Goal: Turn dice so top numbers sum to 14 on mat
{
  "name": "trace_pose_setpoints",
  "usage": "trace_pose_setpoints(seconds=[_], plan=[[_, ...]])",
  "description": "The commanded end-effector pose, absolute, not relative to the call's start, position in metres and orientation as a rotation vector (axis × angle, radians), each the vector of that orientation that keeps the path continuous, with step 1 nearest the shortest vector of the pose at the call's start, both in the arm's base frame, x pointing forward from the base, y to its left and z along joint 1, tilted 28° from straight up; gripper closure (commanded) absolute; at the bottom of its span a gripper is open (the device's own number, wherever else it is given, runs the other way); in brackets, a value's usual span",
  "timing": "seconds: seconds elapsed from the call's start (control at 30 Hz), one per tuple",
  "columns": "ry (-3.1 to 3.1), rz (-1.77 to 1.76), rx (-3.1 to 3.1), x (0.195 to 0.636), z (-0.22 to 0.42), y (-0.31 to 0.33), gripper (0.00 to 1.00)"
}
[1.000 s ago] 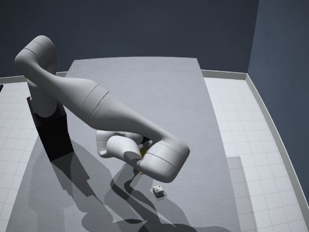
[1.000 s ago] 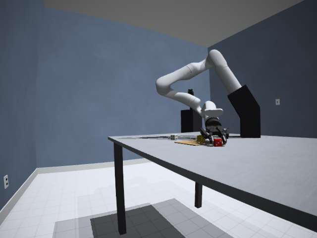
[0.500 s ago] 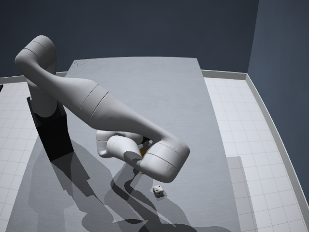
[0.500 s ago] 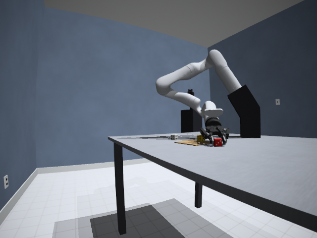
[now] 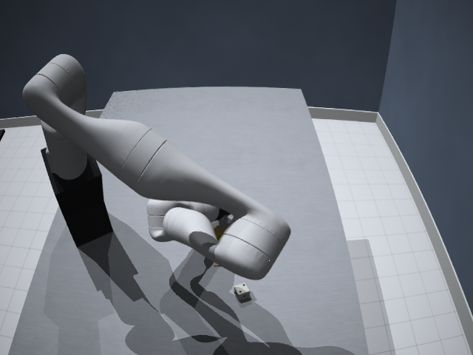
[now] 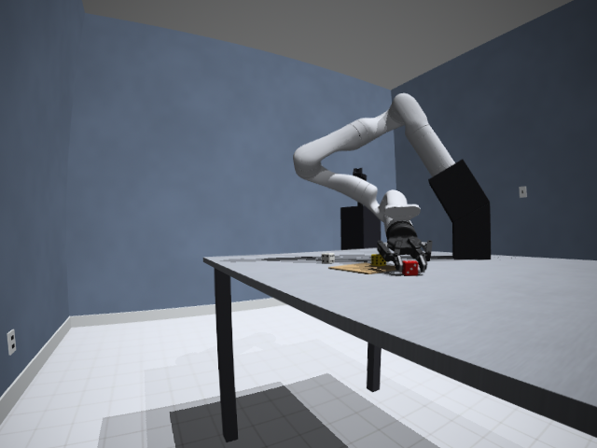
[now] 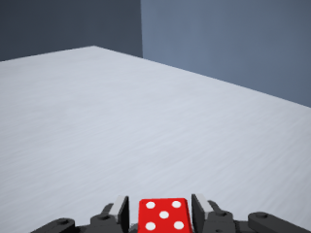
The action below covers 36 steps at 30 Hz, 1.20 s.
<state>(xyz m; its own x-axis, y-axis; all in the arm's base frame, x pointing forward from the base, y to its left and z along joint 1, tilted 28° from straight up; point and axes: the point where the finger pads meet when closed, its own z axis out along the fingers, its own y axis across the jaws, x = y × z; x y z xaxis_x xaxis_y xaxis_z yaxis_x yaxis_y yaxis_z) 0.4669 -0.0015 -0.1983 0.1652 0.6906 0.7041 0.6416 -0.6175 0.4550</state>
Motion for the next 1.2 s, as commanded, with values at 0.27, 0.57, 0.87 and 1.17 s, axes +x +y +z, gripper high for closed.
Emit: trace_pose_setpoints(seconds=[0.27,0.57,0.87,1.17], plan=[[1.354,1.476,2.362,0.466,-0.199,-0.001,0.54],[1.354,1.476,2.362,0.458,-0.194,-0.005,0.54],[1.354,1.476,2.362,0.434,-0.176,-0.017,0.54],[1.354,1.476,2.362,0.428,-0.172,-0.02,0.54]])
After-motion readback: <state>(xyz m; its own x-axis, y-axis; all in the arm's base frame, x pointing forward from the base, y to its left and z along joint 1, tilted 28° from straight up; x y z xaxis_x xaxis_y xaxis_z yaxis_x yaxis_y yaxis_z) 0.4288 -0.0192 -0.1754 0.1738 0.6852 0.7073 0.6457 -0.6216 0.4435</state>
